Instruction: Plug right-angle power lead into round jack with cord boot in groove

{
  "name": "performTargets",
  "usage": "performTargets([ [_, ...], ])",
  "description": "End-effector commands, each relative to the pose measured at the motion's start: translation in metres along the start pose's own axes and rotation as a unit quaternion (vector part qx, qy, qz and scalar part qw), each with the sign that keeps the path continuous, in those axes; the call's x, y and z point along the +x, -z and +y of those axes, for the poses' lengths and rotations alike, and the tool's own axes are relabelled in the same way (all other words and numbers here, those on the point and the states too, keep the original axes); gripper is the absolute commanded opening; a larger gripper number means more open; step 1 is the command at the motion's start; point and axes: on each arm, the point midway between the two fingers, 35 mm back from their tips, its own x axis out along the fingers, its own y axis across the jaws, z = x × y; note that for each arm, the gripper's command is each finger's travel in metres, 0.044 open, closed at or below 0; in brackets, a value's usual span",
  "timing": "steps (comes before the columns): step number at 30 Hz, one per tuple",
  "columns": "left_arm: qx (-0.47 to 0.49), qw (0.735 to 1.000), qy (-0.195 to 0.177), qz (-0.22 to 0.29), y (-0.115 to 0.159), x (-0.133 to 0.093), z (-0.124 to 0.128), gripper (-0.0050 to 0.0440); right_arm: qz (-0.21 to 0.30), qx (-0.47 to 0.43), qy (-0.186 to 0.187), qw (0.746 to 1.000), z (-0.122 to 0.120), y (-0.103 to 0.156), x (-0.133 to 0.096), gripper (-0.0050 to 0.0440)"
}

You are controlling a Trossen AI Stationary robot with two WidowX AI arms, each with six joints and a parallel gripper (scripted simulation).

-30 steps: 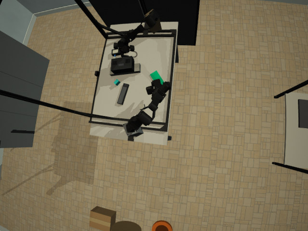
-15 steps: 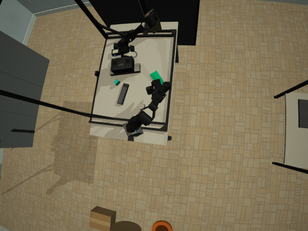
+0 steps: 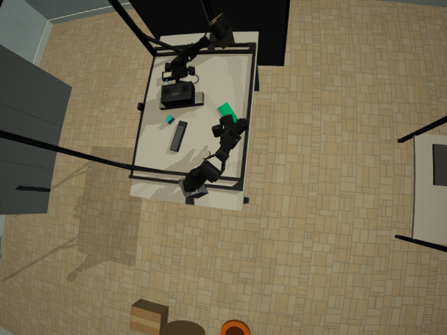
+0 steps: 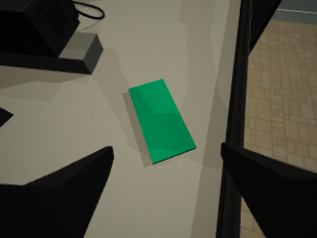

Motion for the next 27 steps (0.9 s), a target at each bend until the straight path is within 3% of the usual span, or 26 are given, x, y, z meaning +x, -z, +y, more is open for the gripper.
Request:
performTargets([
  [1, 0.001, 1.0, 0.001, 0.0, -0.0018, 0.0, -0.0005, 0.0, 0.0, -0.001, 0.001, 1.0, -0.0004, 0.0, -0.0001, 0.04],
  [27, 0.001, 1.0, 0.001, 0.0, -0.007, 0.0015, -0.0006, 0.0, 0.0, -0.001, 0.001, 1.0, -0.0004, 0.0, -0.0001, 0.04],
])
